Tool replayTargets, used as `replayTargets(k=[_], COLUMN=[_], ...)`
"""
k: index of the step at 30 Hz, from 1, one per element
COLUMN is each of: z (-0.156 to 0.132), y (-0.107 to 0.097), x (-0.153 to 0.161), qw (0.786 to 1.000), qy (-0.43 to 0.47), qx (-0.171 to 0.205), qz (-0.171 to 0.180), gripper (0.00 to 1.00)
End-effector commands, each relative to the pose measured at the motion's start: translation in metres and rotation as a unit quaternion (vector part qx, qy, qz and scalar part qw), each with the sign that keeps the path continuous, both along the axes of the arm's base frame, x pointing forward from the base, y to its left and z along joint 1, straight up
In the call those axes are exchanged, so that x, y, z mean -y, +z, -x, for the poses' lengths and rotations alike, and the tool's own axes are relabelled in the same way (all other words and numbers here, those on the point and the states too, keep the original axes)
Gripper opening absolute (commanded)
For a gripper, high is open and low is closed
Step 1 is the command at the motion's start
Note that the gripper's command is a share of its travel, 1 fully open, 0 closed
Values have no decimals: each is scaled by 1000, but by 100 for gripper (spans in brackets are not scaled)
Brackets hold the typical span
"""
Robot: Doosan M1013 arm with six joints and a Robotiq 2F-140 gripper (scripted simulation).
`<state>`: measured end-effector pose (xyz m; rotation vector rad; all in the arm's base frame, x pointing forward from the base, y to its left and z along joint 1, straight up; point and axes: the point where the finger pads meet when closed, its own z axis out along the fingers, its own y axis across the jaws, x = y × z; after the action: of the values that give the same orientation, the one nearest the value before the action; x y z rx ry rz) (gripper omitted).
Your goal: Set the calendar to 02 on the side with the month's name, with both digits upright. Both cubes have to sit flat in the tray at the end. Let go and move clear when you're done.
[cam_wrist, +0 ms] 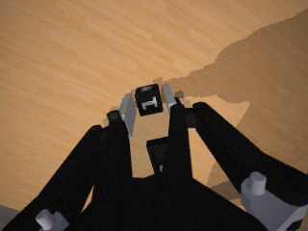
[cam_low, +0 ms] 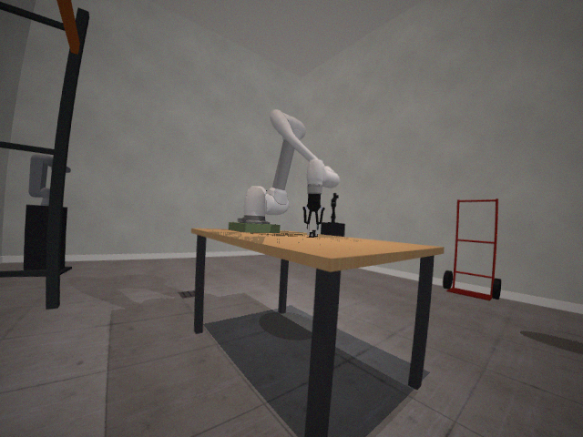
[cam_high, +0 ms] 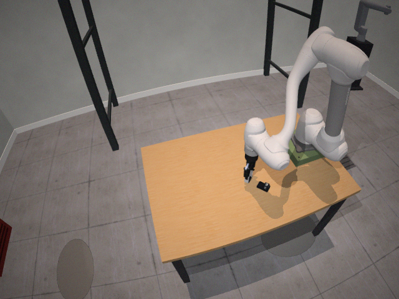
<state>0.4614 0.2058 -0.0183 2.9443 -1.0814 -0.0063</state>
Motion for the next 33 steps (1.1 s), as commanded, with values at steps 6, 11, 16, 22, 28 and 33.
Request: replayTargets(k=[6, 11, 16, 22, 28, 33], z=[0, 0, 0, 0, 0, 0], y=[13, 26, 53, 81, 89, 90], x=[0, 0, 0, 0, 0, 0], qw=[1000, 1000, 1000, 1000, 1000, 1000], qy=[0, 0, 0, 0, 0, 0], qx=[0, 0, 0, 0, 0, 0], qz=[0, 0, 0, 0, 0, 0], gripper=[35, 35, 35, 35, 35, 100])
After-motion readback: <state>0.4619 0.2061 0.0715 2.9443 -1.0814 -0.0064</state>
